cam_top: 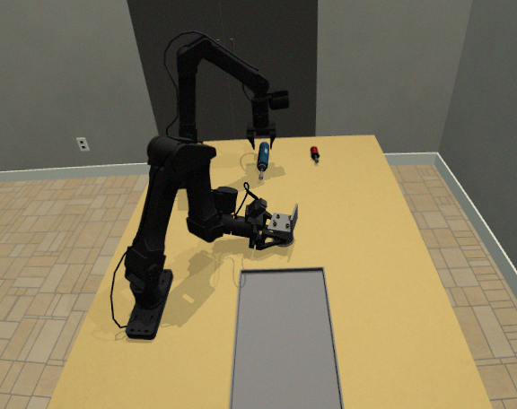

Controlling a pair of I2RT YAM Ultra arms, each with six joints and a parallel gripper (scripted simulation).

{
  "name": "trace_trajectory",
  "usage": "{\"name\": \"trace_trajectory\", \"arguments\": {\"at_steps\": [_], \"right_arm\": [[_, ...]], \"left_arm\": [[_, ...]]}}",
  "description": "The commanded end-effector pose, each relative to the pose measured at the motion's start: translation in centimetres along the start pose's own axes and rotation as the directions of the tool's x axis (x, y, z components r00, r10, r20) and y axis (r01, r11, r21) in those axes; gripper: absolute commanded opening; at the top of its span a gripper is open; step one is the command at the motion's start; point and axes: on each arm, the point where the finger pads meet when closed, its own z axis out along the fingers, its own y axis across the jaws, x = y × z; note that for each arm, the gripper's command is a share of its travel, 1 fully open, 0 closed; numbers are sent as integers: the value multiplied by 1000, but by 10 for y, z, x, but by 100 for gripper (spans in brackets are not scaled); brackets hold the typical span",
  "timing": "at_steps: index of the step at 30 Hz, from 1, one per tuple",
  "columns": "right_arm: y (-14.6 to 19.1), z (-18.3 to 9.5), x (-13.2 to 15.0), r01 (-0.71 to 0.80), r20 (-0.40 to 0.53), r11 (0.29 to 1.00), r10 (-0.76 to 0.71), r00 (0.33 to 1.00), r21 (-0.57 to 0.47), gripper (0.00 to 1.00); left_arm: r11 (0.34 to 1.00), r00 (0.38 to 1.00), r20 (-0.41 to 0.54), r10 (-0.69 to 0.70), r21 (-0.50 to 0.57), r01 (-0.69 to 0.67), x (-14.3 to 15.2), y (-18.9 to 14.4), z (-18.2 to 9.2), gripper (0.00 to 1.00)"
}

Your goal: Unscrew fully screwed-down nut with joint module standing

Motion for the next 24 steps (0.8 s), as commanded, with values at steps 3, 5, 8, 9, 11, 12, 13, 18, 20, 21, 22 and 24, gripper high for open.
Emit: {"name": "trace_trajectory", "arguments": {"at_steps": [3,5,8,9,11,12,13,18,20,21,22,24], "right_arm": [[2,3,2,2,-11,1000,-2,1000,-3,59],[2,3,2,2,-11,1000,-2,1000,-3,59],[2,3,2,2,-11,1000,-2,1000,-3,59],[2,3,2,2,-11,1000,-2,1000,-3,59],[2,3,2,2,-11,1000,-2,1000,-3,59],[2,3,2,2,-11,1000,-2,1000,-3,59],[2,3,2,2,-11,1000,-2,1000,-3,59],[2,3,2,2,-11,1000,-2,1000,-3,59],[2,3,2,2,-11,1000,-2,1000,-3,59],[2,3,2,2,-11,1000,-2,1000,-3,59],[2,3,2,2,-11,1000,-2,1000,-3,59],[2,3,2,2,-11,1000,-2,1000,-3,59]], "left_arm": [[1000,1000,-7,-1,-13,1,4,4,16,65],[1000,1000,-7,-1,-13,1,4,4,19,65],[1000,1000,2,-1,19,1,2,-2,14,65],[999,1000,7,-1,38,1,0,-9,10,65],[999,1000,8,-1,40,1,0,-9,9,65],[999,1000,8,-1,40,1,0,-9,9,65],[1000,1000,-4,-1,-3,1,3,2,22,65],[1000,1000,-6,-1,-13,1,3,4,32,65],[1000,1000,-7,-1,-13,1,3,4,36,65],[1000,1000,-7,-1,-13,1,3,4,37,65],[1000,1000,-7,-1,-13,1,3,4,39,65],[1000,1000,-7,-1,-13,1,3,4,42,65]]}}
